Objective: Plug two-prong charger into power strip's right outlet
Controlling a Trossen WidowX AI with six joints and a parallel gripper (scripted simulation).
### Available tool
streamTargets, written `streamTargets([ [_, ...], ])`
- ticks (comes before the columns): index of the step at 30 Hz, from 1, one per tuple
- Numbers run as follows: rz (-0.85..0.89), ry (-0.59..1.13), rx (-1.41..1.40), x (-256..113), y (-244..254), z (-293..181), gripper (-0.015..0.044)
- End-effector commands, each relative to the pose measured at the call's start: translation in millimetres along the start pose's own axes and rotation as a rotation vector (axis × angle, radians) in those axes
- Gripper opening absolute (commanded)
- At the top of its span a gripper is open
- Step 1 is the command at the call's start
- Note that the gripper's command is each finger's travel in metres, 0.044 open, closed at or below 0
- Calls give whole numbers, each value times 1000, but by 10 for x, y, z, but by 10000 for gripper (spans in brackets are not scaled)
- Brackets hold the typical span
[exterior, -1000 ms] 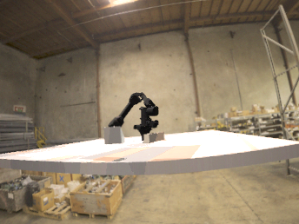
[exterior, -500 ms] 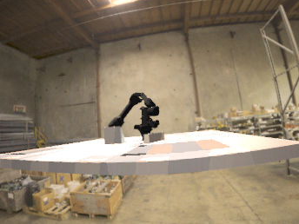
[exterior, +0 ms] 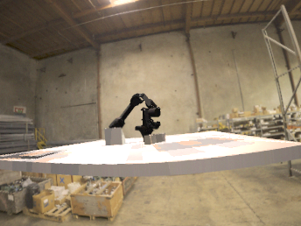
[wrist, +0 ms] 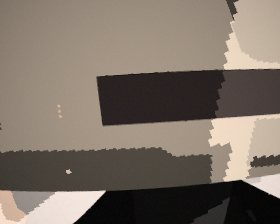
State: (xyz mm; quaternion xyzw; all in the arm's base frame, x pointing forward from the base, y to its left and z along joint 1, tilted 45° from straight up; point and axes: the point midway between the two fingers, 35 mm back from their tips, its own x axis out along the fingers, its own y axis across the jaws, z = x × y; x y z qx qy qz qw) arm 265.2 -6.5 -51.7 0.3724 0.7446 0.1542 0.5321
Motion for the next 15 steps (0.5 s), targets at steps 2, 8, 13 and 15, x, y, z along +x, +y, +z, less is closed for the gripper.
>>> streamTargets([
  [2, -2, -27, -19, -5, 8, 75, 0],
  [8, -2, -27, -19, -3, 8, 67, 0],
  [13, -2, -27, -19, -3, 8, 61, 0],
  [15, -2, -27, -19, -3, 8, 58, 0],
])
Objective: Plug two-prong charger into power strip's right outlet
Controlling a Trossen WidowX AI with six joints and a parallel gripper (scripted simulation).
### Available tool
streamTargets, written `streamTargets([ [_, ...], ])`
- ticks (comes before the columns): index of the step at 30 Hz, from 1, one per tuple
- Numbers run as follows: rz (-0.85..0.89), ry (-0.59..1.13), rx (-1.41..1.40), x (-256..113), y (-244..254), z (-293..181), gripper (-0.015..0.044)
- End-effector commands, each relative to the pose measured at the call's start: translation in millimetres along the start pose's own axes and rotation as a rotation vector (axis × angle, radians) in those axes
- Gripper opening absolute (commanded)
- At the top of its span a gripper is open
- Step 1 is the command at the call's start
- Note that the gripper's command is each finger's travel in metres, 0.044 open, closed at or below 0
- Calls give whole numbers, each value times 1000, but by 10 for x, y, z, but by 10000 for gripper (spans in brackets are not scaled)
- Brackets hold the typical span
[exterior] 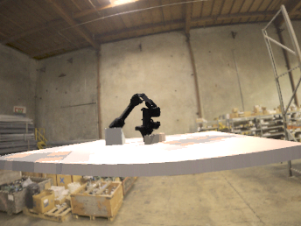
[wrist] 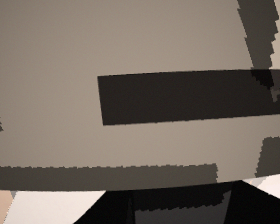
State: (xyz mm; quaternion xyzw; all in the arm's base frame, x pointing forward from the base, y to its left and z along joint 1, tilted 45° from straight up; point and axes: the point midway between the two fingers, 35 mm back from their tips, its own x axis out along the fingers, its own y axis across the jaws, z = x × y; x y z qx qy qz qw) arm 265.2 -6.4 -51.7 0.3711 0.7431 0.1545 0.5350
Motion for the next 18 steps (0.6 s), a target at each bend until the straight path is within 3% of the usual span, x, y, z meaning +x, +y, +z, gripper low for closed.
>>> streamTargets([
  [1, -1, -22, -15, -3, 7, 57, 0],
  [18, -1, -22, -14, -12, 8, 37, 0],
])
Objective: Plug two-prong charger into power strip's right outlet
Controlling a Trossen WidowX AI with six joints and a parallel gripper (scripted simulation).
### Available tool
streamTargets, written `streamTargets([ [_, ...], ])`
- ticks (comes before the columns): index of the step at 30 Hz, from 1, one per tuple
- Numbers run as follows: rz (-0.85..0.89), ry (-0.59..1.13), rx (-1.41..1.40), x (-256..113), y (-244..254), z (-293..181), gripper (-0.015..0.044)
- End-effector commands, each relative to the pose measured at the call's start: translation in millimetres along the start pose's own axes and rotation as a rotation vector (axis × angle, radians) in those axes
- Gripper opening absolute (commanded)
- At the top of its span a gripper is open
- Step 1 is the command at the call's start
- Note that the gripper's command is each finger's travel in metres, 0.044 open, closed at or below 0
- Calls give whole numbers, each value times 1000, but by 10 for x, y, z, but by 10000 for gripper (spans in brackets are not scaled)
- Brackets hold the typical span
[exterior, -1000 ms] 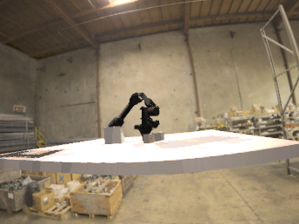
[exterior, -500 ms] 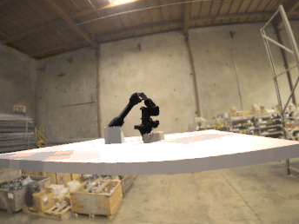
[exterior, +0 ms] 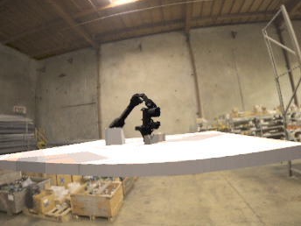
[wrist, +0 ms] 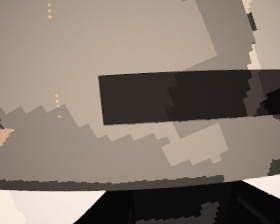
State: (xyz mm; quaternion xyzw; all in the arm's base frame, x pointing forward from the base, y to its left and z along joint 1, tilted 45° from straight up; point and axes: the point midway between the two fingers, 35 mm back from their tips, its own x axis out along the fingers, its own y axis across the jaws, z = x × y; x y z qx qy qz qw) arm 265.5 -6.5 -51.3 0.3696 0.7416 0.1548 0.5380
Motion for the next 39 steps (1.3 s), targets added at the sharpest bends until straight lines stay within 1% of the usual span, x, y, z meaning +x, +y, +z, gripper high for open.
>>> streamTargets([
  [1, 1, -16, -10, -9, 4, 35, 0],
  [15, 0, -1, -1, -1, 1, 0, 0],
  [32, 0, -1, -1, -1, 1, 0, 440],
  [39, 0, -3, -2, 0, 1, -18, 440],
])
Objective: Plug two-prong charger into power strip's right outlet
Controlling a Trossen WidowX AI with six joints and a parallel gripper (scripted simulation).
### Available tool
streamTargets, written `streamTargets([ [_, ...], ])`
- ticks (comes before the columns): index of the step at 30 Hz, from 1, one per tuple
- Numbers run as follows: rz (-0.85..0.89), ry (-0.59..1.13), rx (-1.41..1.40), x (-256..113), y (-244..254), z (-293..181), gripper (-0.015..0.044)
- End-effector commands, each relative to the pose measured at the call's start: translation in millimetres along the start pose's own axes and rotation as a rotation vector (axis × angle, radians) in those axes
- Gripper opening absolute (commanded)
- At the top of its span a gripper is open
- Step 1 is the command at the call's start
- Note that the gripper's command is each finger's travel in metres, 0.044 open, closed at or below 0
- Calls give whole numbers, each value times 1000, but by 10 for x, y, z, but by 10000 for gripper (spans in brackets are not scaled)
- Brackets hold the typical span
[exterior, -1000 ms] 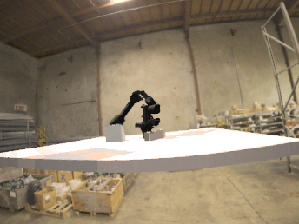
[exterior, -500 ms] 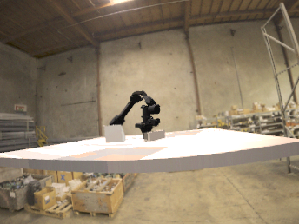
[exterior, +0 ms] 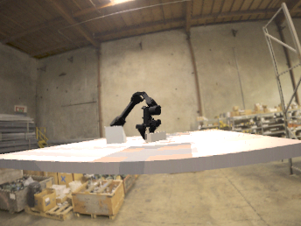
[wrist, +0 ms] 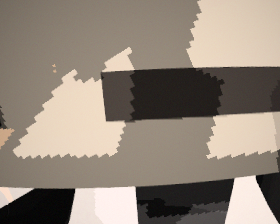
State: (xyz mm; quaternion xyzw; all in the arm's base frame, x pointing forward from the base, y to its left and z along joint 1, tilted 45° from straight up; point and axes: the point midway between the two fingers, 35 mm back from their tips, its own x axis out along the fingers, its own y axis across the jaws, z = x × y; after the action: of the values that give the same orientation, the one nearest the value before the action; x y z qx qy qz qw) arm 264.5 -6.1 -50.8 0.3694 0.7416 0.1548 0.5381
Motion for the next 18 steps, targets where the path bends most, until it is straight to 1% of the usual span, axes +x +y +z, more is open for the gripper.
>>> streamTargets([
  [1, 0, -4, -2, 0, -1, -9, 440],
  [18, 1, -10, -6, 6, -2, -68, 440],
])
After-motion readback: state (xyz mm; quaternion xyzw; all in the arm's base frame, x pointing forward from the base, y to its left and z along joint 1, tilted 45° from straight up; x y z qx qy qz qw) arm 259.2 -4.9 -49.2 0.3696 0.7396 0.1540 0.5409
